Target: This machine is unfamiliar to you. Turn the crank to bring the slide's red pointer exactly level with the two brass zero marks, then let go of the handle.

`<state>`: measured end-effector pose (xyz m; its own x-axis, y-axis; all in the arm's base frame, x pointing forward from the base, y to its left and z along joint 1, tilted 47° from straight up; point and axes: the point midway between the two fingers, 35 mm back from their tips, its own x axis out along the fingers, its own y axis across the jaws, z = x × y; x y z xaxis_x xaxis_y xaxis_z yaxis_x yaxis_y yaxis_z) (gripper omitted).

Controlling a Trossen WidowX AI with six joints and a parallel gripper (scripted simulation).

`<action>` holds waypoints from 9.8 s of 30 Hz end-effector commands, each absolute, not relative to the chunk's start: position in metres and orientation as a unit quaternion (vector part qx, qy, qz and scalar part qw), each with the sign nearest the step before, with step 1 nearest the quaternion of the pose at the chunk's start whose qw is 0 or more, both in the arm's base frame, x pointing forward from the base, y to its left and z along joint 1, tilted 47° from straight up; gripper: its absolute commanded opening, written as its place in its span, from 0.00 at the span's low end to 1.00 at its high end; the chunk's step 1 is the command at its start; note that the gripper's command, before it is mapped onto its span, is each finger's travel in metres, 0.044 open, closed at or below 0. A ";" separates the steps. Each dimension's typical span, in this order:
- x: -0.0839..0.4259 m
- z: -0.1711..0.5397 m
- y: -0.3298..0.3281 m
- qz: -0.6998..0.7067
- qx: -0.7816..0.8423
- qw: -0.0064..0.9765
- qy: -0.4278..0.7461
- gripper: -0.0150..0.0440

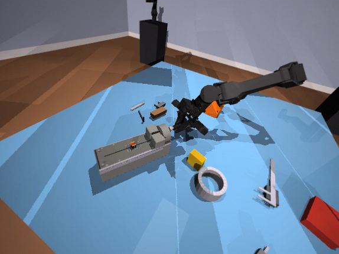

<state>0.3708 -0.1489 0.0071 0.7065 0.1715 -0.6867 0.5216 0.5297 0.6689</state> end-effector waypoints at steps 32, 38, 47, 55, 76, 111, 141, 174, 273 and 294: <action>0.362 -0.001 -0.158 -0.122 0.474 0.791 0.366 0.25; 0.361 -0.002 -0.159 -0.122 0.474 0.791 0.366 0.25; 0.361 -0.004 -0.160 -0.122 0.474 0.791 0.366 0.25; 0.360 -0.005 -0.160 -0.122 0.474 0.791 0.366 0.25; 0.357 -0.011 -0.162 -0.122 0.474 0.791 0.366 0.25; 0.356 -0.015 -0.161 -0.122 0.474 0.791 0.366 0.25; 0.356 -0.015 -0.161 -0.122 0.474 0.791 0.366 0.25; 0.357 -0.015 -0.161 -0.122 0.474 0.791 0.366 0.25; 0.380 0.054 -0.263 -0.061 0.449 0.812 0.367 1.00; 0.439 0.028 -0.303 0.048 0.406 0.844 0.348 1.00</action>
